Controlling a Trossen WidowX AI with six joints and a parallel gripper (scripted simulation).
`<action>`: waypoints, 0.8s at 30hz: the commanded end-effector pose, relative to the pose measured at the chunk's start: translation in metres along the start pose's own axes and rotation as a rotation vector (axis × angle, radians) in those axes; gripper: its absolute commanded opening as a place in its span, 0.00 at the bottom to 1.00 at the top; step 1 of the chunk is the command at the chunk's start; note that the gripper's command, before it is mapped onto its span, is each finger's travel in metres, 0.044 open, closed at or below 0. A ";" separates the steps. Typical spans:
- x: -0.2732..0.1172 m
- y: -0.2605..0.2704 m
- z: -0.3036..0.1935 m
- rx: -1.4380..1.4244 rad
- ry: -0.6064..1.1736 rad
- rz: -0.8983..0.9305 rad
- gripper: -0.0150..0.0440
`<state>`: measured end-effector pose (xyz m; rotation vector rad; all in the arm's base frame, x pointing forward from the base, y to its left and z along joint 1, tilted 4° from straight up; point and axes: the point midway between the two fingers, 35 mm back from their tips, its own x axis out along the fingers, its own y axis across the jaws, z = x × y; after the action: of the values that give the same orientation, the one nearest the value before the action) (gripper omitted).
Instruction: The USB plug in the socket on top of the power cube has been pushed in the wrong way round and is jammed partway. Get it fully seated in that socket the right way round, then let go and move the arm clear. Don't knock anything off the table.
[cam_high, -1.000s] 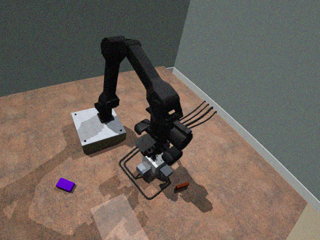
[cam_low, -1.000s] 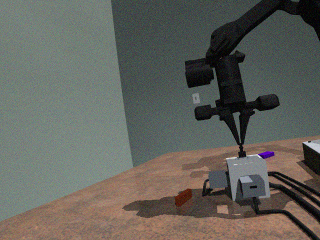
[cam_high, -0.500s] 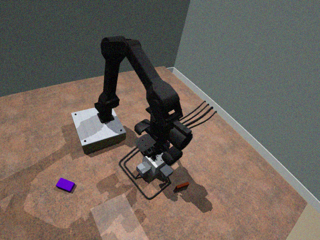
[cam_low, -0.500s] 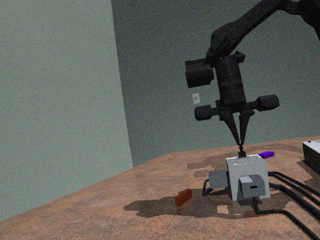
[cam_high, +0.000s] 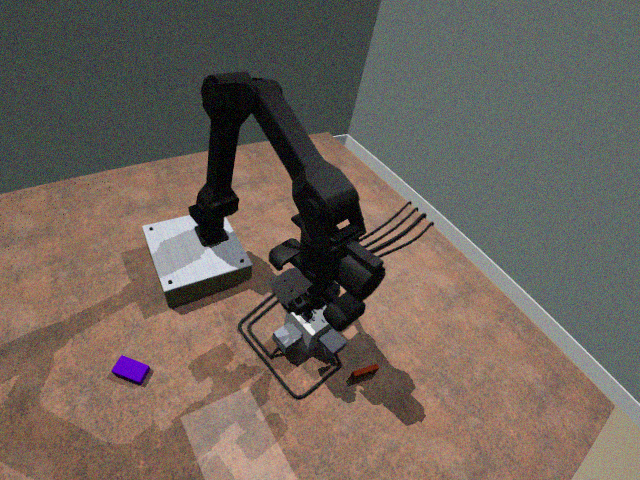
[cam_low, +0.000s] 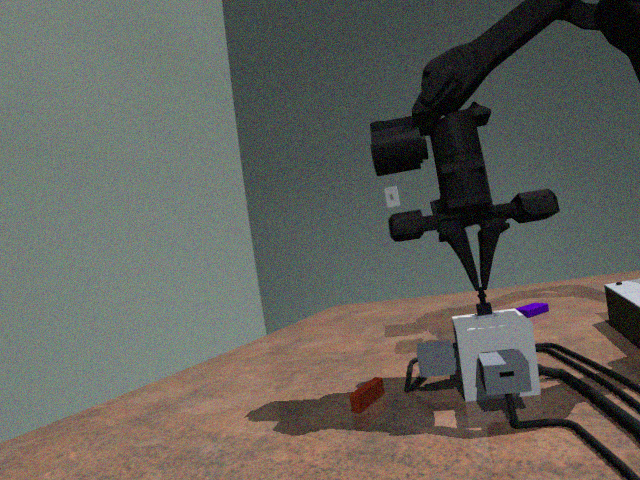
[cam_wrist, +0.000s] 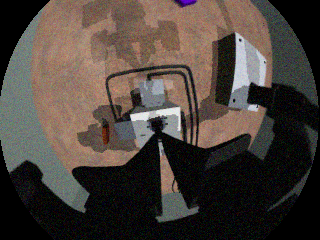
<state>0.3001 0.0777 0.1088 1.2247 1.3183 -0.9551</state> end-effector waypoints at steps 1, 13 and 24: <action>0.004 -0.001 0.000 -0.002 0.001 -0.012 0.25; 0.004 -0.001 0.000 -0.002 0.001 -0.012 0.25; 0.000 0.000 0.000 0.000 0.000 0.000 0.42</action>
<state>0.3003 0.0778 0.1086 1.2250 1.3183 -0.9547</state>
